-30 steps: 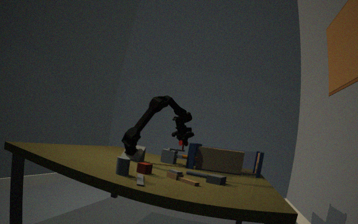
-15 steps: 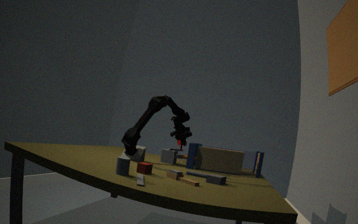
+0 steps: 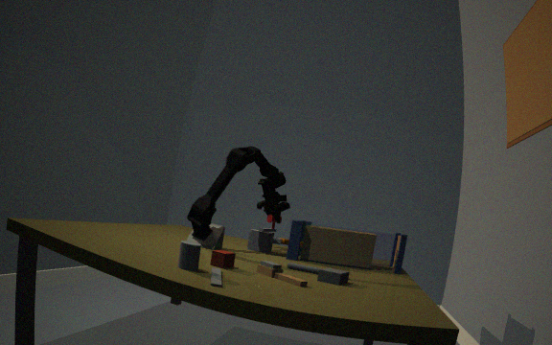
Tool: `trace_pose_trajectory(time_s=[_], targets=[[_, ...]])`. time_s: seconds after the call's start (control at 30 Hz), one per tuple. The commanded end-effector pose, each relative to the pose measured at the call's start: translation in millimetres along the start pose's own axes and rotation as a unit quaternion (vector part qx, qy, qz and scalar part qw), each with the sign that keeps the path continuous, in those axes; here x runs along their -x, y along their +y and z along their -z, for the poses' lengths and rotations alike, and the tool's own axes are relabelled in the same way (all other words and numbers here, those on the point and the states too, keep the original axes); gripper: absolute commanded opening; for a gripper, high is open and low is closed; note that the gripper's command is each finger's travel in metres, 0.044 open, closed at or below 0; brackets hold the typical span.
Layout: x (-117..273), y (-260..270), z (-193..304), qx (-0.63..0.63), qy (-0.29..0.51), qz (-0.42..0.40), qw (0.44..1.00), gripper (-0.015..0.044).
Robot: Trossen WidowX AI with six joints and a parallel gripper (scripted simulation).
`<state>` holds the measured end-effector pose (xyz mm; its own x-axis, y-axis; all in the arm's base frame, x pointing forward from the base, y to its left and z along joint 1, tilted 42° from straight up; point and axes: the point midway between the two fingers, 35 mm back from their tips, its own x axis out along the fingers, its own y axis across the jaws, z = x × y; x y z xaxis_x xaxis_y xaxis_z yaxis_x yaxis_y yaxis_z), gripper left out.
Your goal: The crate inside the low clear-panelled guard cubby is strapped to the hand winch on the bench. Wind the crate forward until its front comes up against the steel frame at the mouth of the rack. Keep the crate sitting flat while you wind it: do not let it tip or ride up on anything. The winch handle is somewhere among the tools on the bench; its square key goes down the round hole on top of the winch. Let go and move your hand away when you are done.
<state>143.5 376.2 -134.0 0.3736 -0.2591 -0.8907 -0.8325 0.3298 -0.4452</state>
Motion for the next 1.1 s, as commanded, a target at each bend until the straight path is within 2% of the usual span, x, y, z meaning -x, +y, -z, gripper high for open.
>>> trace_pose_trajectory(time_s=[0.0,1.07], targets=[[2.4,16.3,11.1,0.010,0.010,-0.013,1.000,0.0000],[21.2,49.6,48.9,0.011,0.011,-0.015,1.000,0.0000]])
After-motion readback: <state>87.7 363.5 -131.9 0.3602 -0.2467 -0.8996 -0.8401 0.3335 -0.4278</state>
